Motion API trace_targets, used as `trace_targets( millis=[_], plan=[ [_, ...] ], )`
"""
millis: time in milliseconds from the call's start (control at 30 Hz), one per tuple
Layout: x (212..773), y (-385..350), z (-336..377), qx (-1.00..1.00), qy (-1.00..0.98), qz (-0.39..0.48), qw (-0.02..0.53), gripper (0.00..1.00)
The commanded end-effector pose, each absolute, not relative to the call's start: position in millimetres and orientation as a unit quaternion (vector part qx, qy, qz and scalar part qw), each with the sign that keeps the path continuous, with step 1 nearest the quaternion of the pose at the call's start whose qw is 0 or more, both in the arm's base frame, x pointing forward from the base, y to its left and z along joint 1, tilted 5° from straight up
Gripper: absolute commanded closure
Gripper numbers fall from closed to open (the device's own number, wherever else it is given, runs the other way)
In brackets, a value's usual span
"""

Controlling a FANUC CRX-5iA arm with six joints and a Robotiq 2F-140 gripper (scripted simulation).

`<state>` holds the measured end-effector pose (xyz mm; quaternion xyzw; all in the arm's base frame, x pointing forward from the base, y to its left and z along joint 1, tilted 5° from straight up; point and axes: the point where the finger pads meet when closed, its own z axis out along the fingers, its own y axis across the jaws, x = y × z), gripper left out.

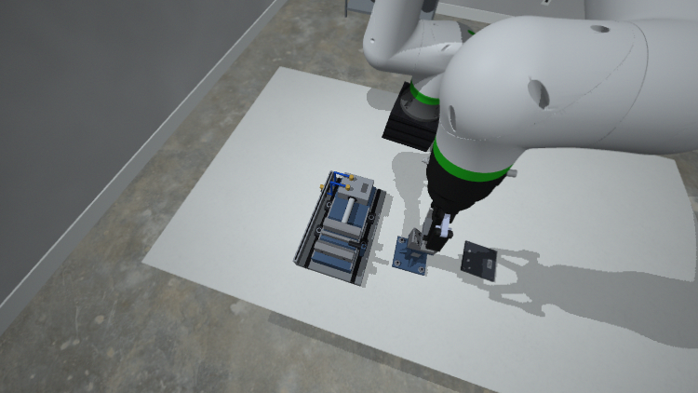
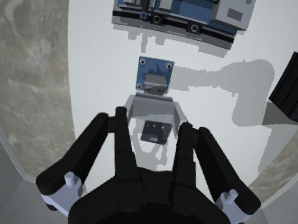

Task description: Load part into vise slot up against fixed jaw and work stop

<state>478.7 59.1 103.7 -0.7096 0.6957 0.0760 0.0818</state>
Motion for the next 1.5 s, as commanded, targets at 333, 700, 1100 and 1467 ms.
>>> trace_targets(
  millis=[333,700,1100,1467],
  plan=[
    [478.8,61.2,104.3,-0.712,0.699,0.045,0.052,1.0],
    [478.7,62.0,104.3,-0.713,0.7,0.034,0.041,1.0],
    [478.8,62.4,104.5,-0.713,0.7,0.03,0.037,1.0],
    [478.8,62.4,104.5,-0.713,0.7,0.029,0.037,1.0]
  ],
)
